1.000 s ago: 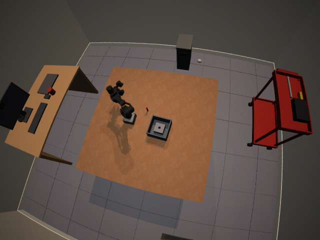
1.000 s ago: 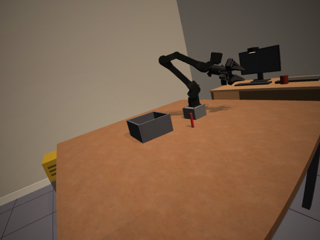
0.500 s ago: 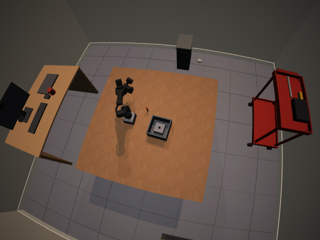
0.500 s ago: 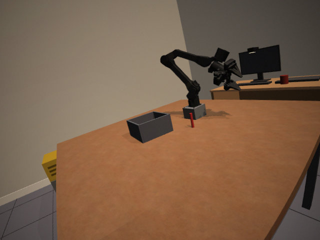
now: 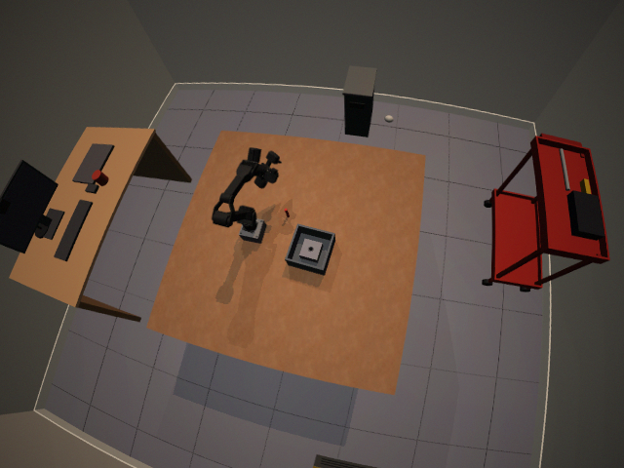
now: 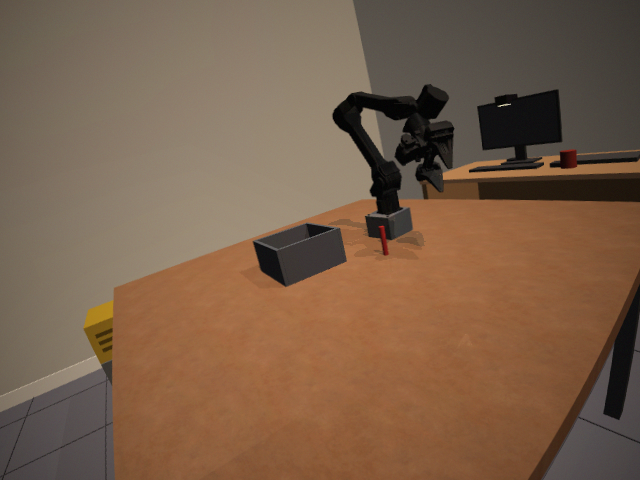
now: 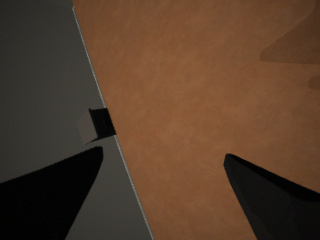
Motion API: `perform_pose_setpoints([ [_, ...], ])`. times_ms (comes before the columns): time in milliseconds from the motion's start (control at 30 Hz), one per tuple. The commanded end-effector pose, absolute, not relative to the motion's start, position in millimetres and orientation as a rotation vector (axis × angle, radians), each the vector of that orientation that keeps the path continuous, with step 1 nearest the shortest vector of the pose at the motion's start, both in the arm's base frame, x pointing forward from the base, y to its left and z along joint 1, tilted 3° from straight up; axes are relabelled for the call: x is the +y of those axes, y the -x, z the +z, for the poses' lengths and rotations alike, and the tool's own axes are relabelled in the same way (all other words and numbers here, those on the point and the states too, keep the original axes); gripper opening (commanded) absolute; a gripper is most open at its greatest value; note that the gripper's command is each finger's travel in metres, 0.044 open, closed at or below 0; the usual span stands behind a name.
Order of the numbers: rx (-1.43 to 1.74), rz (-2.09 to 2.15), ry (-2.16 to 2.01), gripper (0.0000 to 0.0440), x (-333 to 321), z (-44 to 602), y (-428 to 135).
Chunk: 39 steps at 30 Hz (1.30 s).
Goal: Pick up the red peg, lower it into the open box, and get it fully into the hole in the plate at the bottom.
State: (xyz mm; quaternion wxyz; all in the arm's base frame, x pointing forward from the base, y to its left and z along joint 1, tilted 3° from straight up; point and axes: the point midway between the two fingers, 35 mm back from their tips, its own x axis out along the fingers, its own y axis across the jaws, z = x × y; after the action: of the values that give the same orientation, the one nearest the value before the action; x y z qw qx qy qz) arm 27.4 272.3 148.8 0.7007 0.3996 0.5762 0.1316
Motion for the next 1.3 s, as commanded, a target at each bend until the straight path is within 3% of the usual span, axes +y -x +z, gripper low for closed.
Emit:
perform_pose_setpoints([
  [0, 1.254, 0.224, -0.822, 0.044, 263.2, 152.6, -54.5],
  [533, 1.299, -0.135, -0.639, 0.044, 205.0, 152.0, -124.3],
  [1267, 1.521, -0.551, -0.515, 0.044, 151.3, 97.6, -140.7],
])
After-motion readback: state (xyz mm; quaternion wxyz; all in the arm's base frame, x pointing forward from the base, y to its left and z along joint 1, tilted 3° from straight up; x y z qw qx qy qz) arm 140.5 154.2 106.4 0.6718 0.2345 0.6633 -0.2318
